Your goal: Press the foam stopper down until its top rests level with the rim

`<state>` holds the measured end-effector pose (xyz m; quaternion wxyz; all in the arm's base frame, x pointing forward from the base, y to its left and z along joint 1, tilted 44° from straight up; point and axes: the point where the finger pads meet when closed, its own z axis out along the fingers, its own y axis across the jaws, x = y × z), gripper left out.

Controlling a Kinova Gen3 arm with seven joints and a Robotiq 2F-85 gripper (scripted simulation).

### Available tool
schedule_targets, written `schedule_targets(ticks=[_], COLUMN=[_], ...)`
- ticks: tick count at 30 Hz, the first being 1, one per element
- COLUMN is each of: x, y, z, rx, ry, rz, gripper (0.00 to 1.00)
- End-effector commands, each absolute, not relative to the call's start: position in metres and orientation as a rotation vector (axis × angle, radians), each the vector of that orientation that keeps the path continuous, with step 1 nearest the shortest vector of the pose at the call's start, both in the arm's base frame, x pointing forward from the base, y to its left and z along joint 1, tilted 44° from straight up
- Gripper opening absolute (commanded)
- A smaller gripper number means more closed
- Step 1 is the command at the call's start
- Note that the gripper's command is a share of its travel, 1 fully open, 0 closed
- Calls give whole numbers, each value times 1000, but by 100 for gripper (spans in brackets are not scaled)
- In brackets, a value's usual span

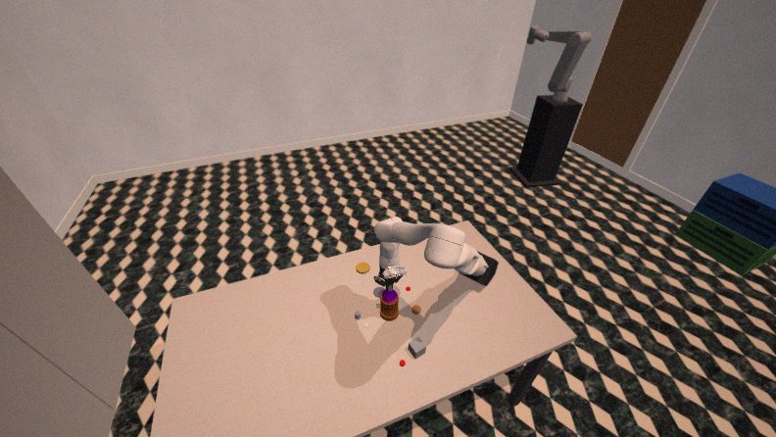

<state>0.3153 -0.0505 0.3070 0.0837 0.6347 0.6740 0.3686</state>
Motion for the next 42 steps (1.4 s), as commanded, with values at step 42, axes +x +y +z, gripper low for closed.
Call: schedule_targets(ticks=[42], x=[331], y=[-38], z=[286], rx=[1894], ry=[2010], rz=[1100], gripper=[0])
